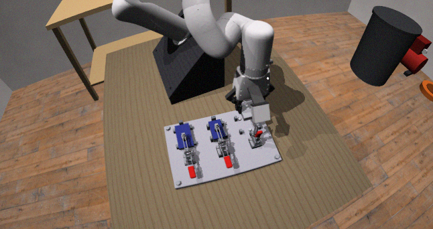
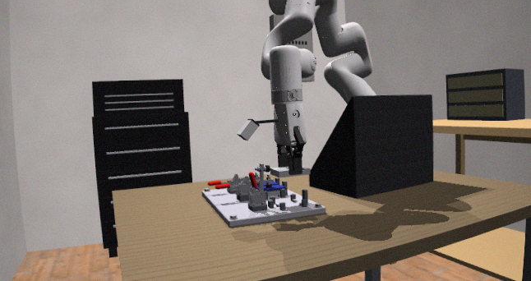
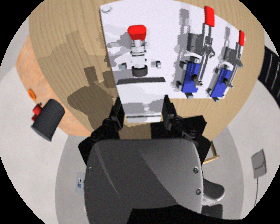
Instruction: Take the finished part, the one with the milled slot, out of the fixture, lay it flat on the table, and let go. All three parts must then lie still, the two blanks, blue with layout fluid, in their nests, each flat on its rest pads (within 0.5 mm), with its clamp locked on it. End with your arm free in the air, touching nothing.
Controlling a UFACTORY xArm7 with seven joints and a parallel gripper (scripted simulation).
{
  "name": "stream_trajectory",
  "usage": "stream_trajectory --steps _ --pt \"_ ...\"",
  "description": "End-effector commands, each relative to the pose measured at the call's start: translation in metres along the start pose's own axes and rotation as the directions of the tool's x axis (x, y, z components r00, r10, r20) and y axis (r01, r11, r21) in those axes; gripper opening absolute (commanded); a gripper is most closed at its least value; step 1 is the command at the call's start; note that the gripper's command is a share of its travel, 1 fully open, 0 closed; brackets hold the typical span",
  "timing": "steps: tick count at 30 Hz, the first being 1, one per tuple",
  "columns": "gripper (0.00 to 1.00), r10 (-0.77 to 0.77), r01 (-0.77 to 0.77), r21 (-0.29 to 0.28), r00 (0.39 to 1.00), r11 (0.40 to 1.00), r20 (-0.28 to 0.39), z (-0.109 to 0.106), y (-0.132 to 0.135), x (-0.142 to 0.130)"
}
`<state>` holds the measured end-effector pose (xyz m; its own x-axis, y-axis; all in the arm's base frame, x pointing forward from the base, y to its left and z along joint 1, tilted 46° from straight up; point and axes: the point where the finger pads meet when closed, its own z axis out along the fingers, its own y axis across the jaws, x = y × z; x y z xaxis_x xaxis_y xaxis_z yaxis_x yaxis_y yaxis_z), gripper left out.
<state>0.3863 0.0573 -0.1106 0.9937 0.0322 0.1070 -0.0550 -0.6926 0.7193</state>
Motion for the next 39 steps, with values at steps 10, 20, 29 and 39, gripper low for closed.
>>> stream_trajectory --steps 10,20,29,39 --pt "0.00 0.000 0.000 0.003 1.000 1.000 -0.003 -0.002 -0.004 0.001" --pt "0.00 0.000 0.000 0.003 1.000 1.000 -0.003 -0.002 -0.013 0.001" --pt "0.00 0.000 0.000 0.003 1.000 1.000 -0.003 -0.002 -0.029 0.001" --pt "0.00 0.000 0.000 0.003 1.000 1.000 -0.003 -0.002 -0.048 0.001"
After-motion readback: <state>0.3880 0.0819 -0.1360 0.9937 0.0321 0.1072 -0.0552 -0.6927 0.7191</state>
